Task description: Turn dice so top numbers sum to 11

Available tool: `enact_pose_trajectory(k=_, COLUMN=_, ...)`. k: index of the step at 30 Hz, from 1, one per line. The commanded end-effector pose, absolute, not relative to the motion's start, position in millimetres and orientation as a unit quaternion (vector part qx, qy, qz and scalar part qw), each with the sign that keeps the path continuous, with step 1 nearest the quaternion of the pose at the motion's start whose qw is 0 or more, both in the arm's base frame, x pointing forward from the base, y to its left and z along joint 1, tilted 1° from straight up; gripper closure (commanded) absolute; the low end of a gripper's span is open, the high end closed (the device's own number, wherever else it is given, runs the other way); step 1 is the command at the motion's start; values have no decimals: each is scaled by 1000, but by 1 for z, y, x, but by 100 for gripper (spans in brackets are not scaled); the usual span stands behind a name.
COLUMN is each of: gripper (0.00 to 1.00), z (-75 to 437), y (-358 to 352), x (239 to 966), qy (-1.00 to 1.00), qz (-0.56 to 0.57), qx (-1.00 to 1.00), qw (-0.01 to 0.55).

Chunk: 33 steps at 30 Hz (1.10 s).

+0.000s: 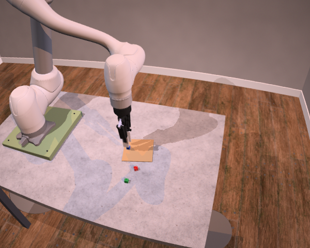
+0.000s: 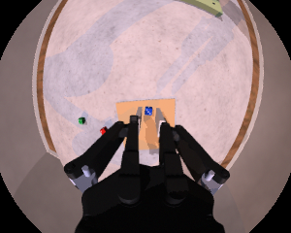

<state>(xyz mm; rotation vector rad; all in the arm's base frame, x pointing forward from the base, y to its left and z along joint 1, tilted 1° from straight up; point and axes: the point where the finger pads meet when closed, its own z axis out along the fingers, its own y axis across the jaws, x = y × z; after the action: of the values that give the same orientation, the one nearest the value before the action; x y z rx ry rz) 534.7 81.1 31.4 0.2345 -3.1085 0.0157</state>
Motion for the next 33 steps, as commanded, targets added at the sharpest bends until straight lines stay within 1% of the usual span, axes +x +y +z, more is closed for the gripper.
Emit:
enact_pose_trajectory(k=1, gripper=81, z=51, y=84, x=536, qy=-997, qz=4, qx=80, qw=12)
enact_pose_trajectory(k=9, gripper=81, z=87, y=84, x=537, qy=-997, qz=4, qx=80, qw=12)
enact_pose_trajectory(k=17, gripper=81, z=93, y=84, x=537, qy=-997, qz=4, qx=80, qw=12)
enact_pose_trajectory(k=18, gripper=0, z=93, y=84, x=537, qy=-997, qz=4, qx=80, qw=12)
enact_pose_trajectory(k=33, gripper=0, z=93, y=84, x=537, qy=-997, qz=4, qx=80, qw=12)
